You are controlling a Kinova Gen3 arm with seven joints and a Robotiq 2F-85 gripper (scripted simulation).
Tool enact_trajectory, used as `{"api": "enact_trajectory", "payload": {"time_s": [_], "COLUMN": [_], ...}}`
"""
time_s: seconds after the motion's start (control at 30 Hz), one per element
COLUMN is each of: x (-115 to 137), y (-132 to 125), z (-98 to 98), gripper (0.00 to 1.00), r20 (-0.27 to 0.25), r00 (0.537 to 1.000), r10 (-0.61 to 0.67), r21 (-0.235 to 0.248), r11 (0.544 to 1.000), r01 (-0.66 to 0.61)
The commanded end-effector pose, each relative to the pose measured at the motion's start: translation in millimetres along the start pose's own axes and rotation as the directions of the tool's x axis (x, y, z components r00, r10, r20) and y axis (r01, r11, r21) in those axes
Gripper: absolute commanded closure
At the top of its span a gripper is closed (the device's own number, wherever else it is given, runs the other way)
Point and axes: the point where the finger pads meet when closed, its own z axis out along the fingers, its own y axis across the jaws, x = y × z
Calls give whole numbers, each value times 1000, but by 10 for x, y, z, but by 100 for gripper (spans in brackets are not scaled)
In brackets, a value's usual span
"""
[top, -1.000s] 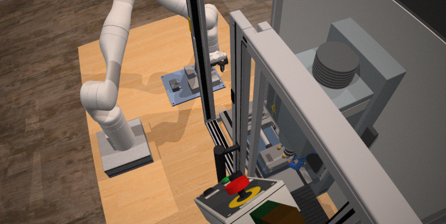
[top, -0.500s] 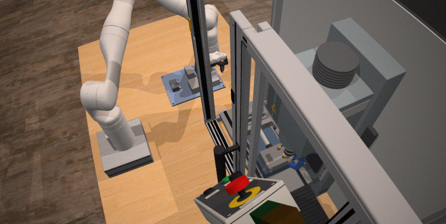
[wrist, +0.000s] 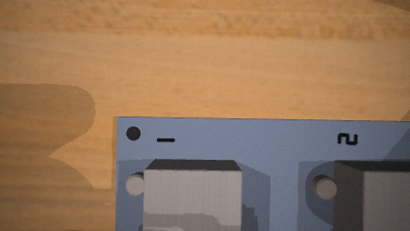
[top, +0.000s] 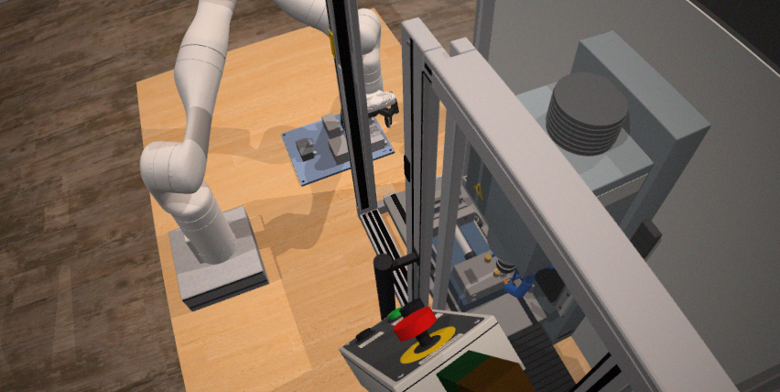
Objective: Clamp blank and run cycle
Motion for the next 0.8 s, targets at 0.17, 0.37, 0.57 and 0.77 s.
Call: {"api": "enact_trajectory", "payload": {"time_s": [0.17, 0.37, 0.57, 0.77], "x": [15, 9, 15, 15], "y": [-16, -13, -19, -19], "z": [17, 25, 43, 43], "gripper": [0, 0, 0, 0], "r20": [0, 0, 0, 0], "r00": [1000, 1000, 1000, 1000], "r10": [0, 0, 0, 0], "r21": [6, 4, 6, 6], "r11": [1000, 1000, 1000, 1000], "r01": [0, 0, 0, 0]}}
